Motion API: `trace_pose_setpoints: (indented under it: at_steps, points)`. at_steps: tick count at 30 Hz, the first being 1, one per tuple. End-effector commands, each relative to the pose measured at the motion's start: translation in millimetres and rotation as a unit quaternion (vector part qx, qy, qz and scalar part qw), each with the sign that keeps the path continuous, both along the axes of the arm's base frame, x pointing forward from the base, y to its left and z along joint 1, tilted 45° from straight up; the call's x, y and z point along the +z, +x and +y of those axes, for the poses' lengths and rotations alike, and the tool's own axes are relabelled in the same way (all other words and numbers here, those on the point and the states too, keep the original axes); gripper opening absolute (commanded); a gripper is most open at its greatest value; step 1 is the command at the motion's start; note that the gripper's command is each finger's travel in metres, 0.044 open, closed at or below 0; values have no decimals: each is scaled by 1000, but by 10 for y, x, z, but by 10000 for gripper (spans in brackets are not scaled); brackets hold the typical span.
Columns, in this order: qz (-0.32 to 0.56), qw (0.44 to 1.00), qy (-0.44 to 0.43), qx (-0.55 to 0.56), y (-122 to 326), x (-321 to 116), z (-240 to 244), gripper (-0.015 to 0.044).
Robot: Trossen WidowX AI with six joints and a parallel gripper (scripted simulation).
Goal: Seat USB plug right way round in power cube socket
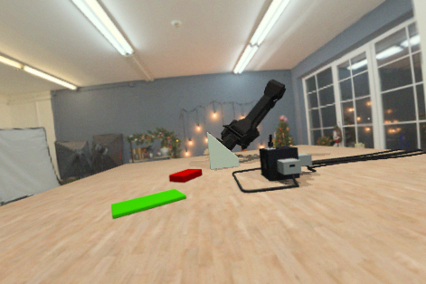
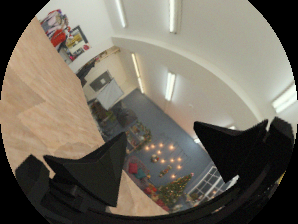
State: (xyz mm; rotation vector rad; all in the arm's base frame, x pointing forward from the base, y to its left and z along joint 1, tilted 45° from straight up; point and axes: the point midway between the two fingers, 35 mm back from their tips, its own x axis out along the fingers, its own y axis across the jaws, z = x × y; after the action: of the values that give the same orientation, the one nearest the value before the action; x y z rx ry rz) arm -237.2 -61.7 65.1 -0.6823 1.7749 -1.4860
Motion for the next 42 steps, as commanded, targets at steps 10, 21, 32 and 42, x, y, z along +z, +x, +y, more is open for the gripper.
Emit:
trace_pose_setpoints:
  at_steps: [10,21,32,42]
  points:
    - [-180,968,-118,-126,-177,-191,453,440]
    - [-275,871,-290,-286,-639,284,1181,440]
    - [-124,780,-371,-489,-664,1498,2604,440]
    - [1,622,-483,-617,214,2447,3681,440]
